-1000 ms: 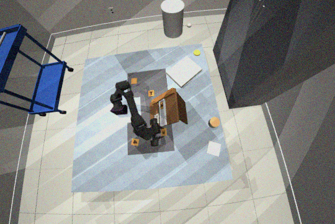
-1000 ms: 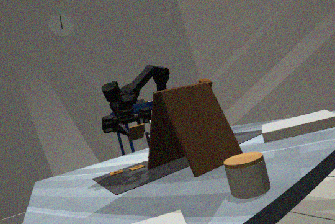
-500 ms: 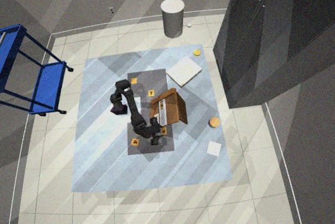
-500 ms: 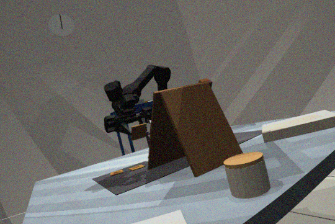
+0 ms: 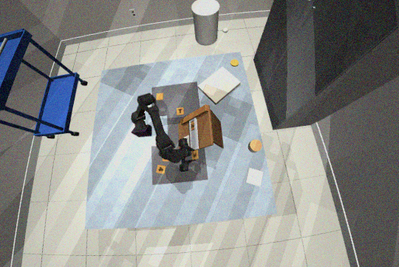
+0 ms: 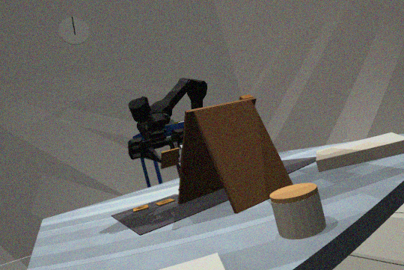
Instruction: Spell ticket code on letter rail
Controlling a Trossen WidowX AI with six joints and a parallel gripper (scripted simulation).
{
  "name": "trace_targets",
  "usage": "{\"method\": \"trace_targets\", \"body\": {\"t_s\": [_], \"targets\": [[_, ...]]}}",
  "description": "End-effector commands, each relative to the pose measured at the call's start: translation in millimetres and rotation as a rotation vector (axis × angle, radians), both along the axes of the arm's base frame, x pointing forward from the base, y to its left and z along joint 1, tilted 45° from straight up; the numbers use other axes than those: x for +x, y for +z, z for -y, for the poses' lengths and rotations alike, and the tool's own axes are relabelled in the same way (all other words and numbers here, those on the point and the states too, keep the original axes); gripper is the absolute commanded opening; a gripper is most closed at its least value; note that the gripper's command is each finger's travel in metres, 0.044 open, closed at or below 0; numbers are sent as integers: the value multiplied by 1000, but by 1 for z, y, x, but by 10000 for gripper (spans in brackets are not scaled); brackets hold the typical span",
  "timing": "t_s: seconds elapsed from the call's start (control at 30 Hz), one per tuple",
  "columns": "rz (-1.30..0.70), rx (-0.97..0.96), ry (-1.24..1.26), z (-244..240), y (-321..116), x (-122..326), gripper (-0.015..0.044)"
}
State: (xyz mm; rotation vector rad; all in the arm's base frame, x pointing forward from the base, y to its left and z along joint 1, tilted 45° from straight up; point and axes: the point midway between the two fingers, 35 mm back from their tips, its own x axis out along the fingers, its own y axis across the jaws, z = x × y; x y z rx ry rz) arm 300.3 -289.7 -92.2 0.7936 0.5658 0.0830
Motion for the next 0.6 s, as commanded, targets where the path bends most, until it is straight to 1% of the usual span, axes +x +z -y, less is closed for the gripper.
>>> {"method": "trace_targets", "body": {"t_s": [0.0,0.57], "targets": [[-6,5,-3,-3,1,0,0],[-6,6,-3,-9,7,1,0]]}}
